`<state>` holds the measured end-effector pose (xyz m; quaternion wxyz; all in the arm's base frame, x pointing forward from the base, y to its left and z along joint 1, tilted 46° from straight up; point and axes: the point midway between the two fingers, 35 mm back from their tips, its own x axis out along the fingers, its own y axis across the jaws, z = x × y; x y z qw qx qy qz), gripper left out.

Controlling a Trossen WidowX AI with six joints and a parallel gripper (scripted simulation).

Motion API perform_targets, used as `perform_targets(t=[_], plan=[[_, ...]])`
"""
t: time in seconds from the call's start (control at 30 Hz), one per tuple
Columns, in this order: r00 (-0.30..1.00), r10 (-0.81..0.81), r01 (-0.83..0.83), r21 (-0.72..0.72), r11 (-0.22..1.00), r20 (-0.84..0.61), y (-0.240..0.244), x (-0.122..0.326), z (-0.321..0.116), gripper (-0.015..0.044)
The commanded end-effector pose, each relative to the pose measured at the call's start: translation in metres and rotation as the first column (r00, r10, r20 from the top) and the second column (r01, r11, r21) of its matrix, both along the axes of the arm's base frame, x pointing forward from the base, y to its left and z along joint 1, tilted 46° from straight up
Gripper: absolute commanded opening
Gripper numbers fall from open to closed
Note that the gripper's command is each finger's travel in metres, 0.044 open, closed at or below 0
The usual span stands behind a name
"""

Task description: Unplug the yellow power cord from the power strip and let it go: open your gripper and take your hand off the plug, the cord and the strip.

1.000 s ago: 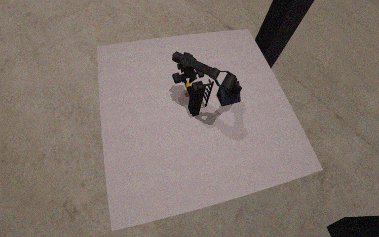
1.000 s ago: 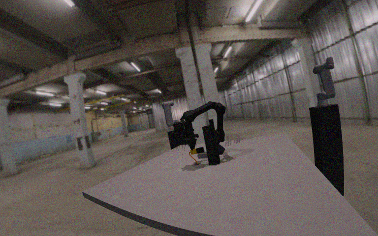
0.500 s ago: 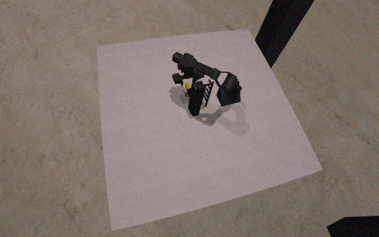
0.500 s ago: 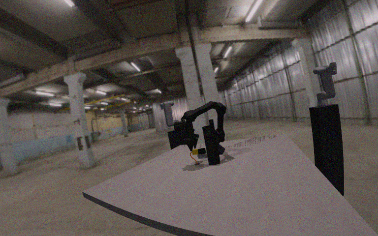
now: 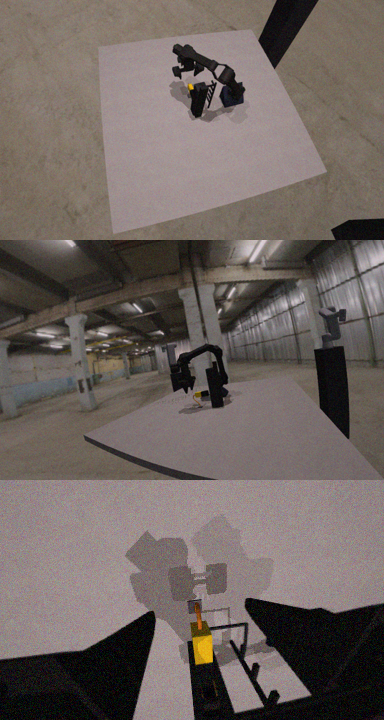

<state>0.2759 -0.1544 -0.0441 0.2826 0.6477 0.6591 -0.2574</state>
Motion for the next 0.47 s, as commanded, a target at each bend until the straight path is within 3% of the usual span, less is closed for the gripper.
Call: perform_targets(t=[0.0, 0.43], plan=[[1.0, 0.007, -0.007, -0.008, 1.0, 0.006, -0.0033, 0.001, -0.0005, 0.044], [1.0, 0.007, -0.007, -0.008, 1.0, 0.006, -0.0033, 0.001, -0.0005, 0.044]])
